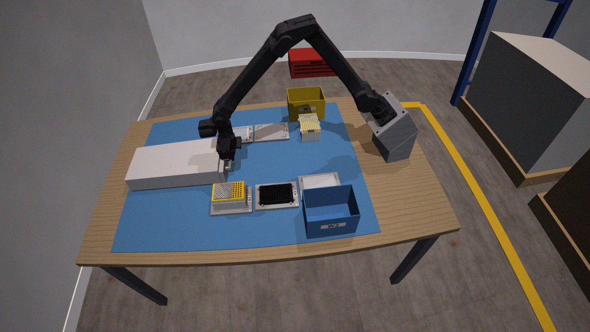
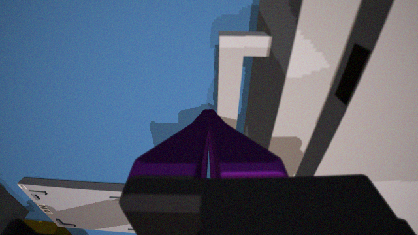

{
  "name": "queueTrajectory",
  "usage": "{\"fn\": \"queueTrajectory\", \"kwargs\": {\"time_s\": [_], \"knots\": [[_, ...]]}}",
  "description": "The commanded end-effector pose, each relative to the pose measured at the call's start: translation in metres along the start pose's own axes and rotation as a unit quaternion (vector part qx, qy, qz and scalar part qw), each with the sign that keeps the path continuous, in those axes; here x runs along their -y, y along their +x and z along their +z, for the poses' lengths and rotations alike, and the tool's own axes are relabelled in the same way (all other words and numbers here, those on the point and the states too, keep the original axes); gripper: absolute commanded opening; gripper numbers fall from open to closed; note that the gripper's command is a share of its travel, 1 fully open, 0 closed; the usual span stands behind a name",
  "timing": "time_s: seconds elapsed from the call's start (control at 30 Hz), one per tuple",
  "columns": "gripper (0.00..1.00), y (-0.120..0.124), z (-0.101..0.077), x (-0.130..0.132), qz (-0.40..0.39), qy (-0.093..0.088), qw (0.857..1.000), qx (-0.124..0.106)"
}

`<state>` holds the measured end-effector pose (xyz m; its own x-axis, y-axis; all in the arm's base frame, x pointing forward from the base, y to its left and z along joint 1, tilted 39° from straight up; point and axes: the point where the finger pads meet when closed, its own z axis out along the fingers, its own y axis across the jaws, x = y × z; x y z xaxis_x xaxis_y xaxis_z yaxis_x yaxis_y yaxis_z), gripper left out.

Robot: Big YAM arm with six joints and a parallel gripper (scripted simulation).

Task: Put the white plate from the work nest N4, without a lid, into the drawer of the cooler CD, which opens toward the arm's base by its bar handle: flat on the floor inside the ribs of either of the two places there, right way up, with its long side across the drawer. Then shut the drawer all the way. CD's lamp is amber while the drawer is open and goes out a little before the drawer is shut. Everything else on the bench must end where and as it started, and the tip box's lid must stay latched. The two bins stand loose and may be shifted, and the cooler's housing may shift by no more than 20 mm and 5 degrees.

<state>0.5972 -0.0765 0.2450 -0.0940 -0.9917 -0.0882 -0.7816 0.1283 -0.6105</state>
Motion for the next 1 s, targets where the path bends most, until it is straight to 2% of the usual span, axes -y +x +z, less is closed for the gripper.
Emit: {"fn": "queueTrajectory", "kwargs": {"time_s": [0.0, 0.83, 0.9, 0.97], "knots": [[0.0, -0.001, -0.006, 0.036, -0.003, 0.032, 0.999, 0.003], [0.0, -0.001, -0.006, 0.03, -0.003, 0.032, 0.999, 0.003], [0.0, 0.0, 0.006, 0.004, 0.0, 0.01, 1.0, 0.003], [0.0, -0.002, -0.012, 0.01, -0.002, 0.027, 1.0, 0.003]]}}
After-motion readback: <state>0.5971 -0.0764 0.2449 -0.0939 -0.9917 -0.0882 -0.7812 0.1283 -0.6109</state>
